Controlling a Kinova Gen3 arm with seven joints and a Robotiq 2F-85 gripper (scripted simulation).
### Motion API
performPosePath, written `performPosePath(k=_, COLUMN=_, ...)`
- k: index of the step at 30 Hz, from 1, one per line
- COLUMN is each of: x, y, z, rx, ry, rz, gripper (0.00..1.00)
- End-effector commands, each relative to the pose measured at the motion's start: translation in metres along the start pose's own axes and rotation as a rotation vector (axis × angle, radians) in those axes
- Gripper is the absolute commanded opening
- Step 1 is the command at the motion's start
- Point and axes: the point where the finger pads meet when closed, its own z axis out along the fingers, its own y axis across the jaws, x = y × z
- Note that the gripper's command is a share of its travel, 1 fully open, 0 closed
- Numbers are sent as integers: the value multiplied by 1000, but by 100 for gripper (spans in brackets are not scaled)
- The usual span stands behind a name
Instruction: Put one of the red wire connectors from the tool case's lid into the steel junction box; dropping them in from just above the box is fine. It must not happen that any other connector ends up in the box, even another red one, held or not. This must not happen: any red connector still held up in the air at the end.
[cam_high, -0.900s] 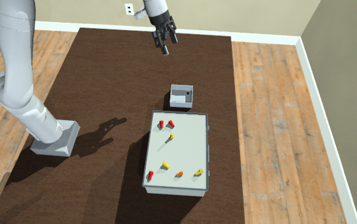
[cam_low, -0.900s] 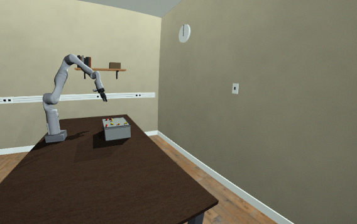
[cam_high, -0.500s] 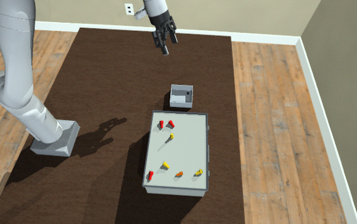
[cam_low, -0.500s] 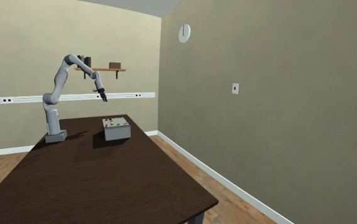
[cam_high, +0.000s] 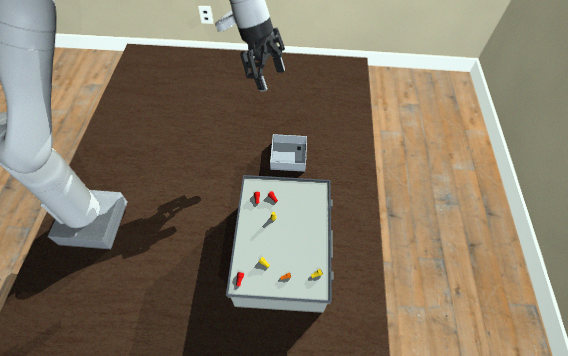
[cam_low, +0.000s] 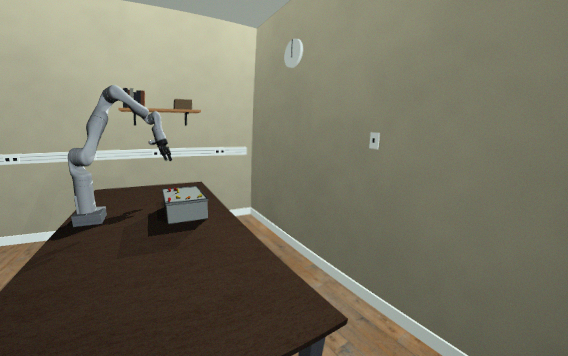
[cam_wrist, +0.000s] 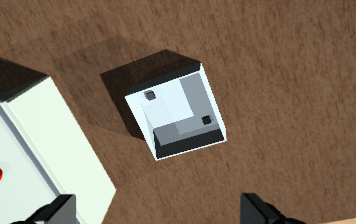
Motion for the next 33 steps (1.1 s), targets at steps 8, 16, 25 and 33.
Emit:
performPosePath(k=8, x=-74, y=-93, z=-5, rx=89, ry=61, rz=423, gripper=100)
performPosePath(k=16, x=-109, y=-165, z=-13, rx=154, ry=115, rz=748, gripper=100)
performPosePath(k=25, x=-134, y=-245, z=-28, rx=217, ry=179, rz=1105, gripper=100)
performPosePath(k=33, x=-144, y=-310, z=-45, rx=263, ry=237, rz=1409, gripper=100)
